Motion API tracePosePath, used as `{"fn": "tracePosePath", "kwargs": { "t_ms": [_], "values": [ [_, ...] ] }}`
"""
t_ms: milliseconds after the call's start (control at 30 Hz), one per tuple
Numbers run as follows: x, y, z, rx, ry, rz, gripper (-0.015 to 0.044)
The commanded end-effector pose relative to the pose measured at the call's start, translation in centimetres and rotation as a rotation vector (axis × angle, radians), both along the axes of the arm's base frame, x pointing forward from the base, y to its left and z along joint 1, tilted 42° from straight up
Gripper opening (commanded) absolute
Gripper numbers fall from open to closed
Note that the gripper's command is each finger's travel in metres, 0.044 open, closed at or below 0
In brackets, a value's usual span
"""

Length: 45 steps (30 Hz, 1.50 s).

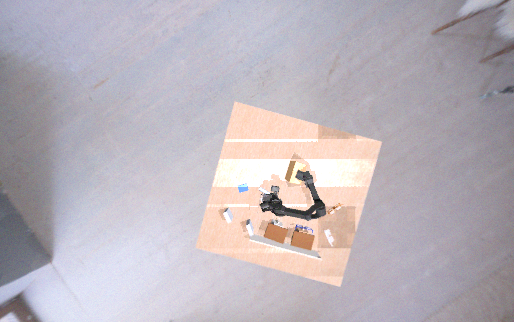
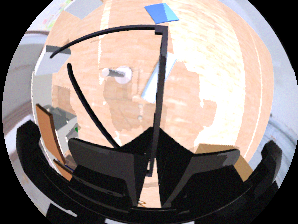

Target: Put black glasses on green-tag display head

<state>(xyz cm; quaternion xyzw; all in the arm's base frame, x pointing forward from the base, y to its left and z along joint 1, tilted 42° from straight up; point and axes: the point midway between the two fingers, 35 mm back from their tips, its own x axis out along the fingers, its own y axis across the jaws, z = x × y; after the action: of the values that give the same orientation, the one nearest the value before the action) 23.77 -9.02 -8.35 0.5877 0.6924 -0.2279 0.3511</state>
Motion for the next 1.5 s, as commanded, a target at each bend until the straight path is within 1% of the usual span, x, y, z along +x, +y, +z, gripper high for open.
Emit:
{"fn": "tracePosePath", "kwargs": {
  "t_ms": [0, 867, 1033, 1300, 1467],
  "values": [
    [0.8, -0.2, -0.2, -0.004, 0.067, -0.078, 0.0000],
    [6.7, -0.3, -0.9, -0.052, 0.585, -0.677, 0.0000],
    [6.9, 0.1, -1.4, -0.053, 0.598, -0.692, 0.0000],
    [6.5, 3.4, -5.1, -0.051, 0.598, -0.691, 0.0000],
    [6.5, 3.7, -5.4, -0.050, 0.599, -0.691, 0.0000]
  ]
}}
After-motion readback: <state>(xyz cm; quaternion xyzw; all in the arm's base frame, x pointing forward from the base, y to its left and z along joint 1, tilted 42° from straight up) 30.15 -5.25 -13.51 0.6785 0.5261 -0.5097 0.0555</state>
